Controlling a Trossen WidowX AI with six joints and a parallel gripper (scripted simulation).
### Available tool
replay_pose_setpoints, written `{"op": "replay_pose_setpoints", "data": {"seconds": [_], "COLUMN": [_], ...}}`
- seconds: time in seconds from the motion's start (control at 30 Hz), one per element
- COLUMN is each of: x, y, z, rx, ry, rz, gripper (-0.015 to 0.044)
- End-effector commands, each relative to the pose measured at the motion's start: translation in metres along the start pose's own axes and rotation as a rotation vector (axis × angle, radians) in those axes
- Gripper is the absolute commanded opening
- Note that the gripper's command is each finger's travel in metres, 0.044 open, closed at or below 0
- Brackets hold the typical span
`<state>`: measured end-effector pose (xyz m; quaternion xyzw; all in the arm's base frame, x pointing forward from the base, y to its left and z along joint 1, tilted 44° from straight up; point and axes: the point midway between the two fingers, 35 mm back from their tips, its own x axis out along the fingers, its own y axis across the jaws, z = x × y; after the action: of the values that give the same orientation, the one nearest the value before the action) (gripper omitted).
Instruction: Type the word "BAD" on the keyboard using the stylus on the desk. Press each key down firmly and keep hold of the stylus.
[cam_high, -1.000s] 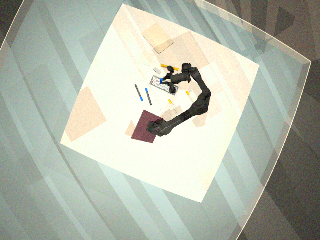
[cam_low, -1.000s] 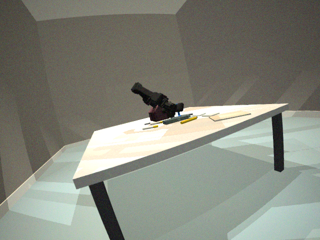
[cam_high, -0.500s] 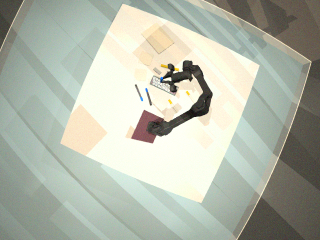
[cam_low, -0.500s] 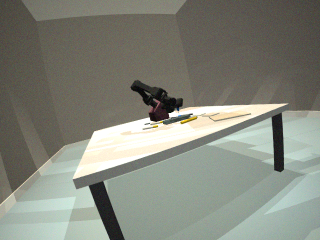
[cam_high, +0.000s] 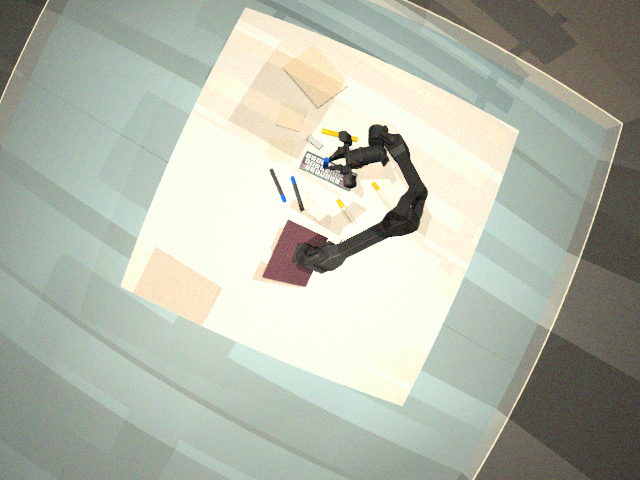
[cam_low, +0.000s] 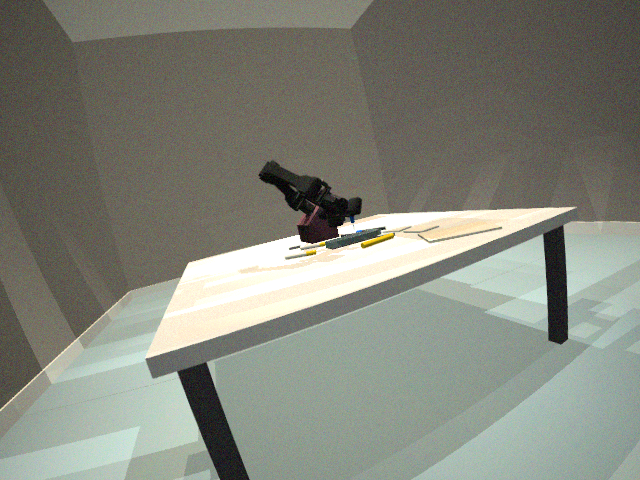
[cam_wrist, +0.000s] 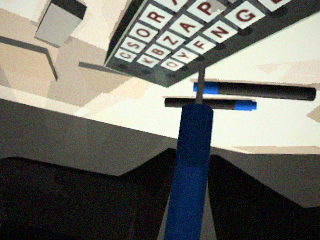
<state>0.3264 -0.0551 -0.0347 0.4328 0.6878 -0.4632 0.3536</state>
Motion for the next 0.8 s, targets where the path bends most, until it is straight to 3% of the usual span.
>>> {"op": "replay_pose_setpoints", "data": {"seconds": [0.0,0.63,0.73,0.77], "x": [-0.016,-0.014,-0.012,-0.012], "y": [-0.018,-0.033,-0.033,-0.033], "z": [0.005,0.026,0.027,0.027], "rx": [0.000,0.004,0.004,0.004], "ry": [-0.004,-0.002,-0.003,-0.003], "rz": [0.004,0.003,0.003,0.003], "gripper": [0.0000,0.0000,0.0079,0.0081]}}
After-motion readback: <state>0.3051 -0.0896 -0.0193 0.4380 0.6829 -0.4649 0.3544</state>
